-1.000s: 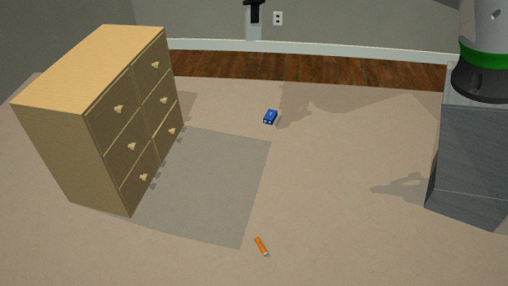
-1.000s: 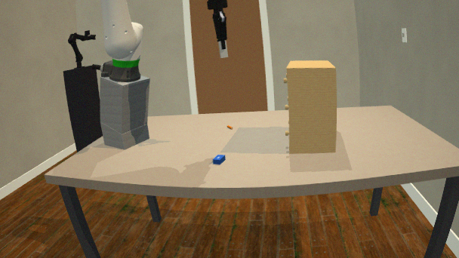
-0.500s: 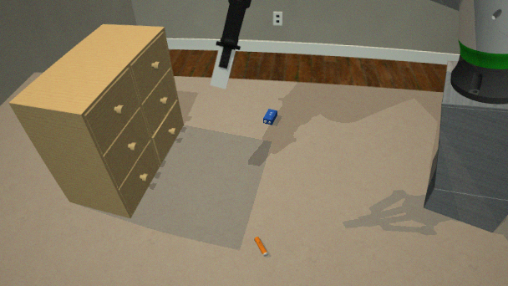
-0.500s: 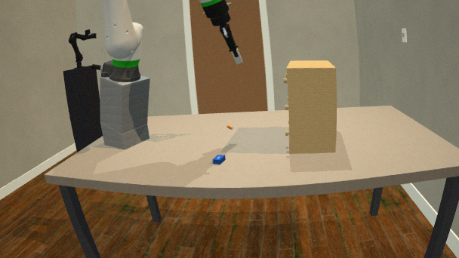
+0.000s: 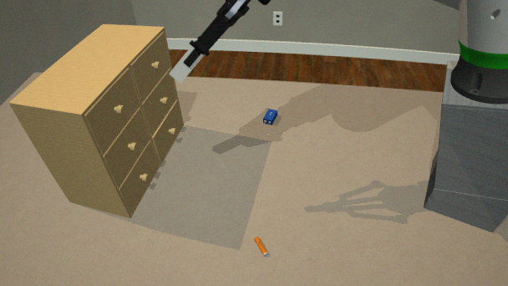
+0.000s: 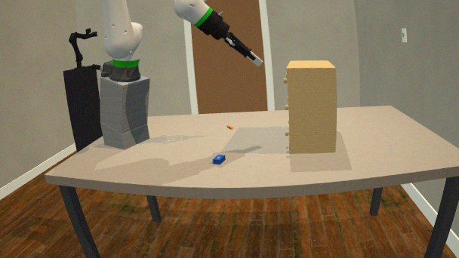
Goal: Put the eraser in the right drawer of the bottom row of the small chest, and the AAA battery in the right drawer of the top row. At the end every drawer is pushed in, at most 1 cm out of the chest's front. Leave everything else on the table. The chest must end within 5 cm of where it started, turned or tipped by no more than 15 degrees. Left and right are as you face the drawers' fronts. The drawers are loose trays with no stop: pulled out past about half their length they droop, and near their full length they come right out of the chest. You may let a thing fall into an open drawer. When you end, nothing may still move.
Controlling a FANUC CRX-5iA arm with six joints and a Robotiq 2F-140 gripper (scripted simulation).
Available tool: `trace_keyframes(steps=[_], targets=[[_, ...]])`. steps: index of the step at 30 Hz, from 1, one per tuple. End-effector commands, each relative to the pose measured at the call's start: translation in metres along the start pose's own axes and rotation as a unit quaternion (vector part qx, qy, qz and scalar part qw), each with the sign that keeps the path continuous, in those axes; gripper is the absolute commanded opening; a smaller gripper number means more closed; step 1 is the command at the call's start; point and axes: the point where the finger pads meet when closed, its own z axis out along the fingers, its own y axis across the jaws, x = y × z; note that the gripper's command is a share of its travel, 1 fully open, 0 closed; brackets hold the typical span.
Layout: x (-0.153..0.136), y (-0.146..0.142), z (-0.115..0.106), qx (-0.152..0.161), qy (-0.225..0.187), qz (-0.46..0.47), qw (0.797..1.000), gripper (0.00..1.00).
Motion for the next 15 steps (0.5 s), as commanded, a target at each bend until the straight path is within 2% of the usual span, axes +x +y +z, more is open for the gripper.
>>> trace_keyframes(steps=[1, 2, 3, 4, 6, 8, 12, 13, 15], targets=[[0.002, -0.052, 0.007, 0.106, -0.076, -0.011, 0.991, 0.00], [0.002, -0.052, 0.007, 0.106, -0.076, -0.011, 0.991, 0.00], [0.006, -0.066, 0.003, 0.131, -0.079, -0.012, 0.988, 0.00], [0.006, -0.066, 0.003, 0.131, -0.079, -0.012, 0.988, 0.00], [0.015, -0.087, -0.004, 0.171, -0.079, -0.015, 0.982, 0.00], [0.022, -0.100, -0.009, 0.195, -0.076, -0.016, 0.978, 0.00], [0.026, -0.106, -0.012, 0.206, -0.074, -0.017, 0.976, 0.00], [0.026, -0.106, -0.012, 0.206, -0.074, -0.017, 0.976, 0.20], [0.026, -0.106, -0.012, 0.206, -0.074, -0.017, 0.976, 0.20]])
